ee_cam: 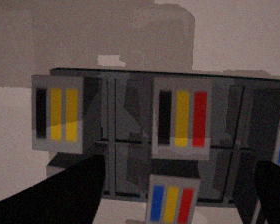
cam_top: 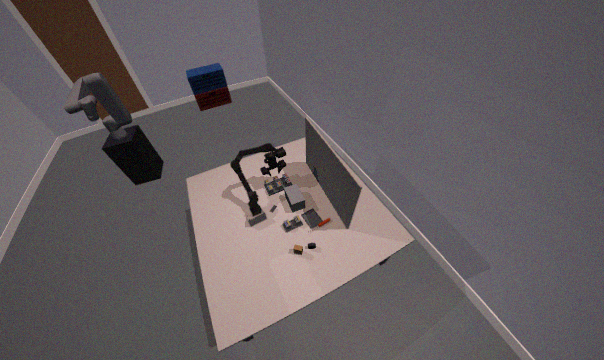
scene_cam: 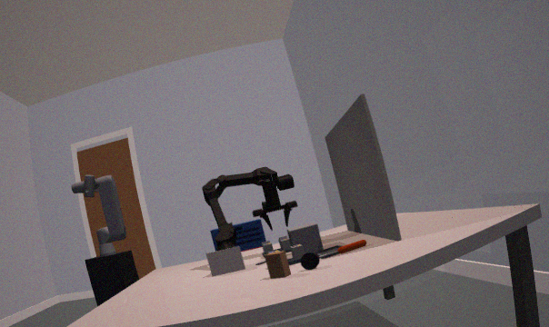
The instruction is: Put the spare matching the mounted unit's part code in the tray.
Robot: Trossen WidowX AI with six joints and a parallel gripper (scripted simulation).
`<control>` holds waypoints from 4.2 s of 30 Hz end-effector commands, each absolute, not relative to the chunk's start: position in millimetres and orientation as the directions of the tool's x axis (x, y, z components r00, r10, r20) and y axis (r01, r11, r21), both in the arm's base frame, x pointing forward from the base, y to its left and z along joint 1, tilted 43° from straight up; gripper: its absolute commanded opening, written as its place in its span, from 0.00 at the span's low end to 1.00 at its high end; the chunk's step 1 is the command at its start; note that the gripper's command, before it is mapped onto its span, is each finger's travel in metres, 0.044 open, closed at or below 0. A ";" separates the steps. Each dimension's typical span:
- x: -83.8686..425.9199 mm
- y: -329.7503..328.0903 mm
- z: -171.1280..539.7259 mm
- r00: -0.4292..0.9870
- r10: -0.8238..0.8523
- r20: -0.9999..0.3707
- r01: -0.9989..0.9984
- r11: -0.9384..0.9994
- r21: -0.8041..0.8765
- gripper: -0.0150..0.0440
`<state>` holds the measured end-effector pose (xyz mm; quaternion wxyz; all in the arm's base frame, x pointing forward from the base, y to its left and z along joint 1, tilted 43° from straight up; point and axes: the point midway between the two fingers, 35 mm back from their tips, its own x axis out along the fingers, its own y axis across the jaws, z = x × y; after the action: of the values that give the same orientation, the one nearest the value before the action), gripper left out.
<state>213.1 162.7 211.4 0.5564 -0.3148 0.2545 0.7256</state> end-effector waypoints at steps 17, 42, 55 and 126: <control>212.4 177.7 195.7 -0.182 0.649 -0.739 -0.969 -0.248 0.021 0.76; 206.0 204.8 165.9 -0.181 0.651 -0.737 -0.969 -0.248 0.019 0.76; 200.4 217.8 151.9 -0.182 0.654 -0.734 -0.969 -0.248 0.019 0.76; 246.2 129.5 220.1 -0.156 0.643 -0.750 -0.972 -0.237 -0.001 0.25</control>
<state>231.9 137.9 225.9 0.5609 -0.3211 0.2494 0.7212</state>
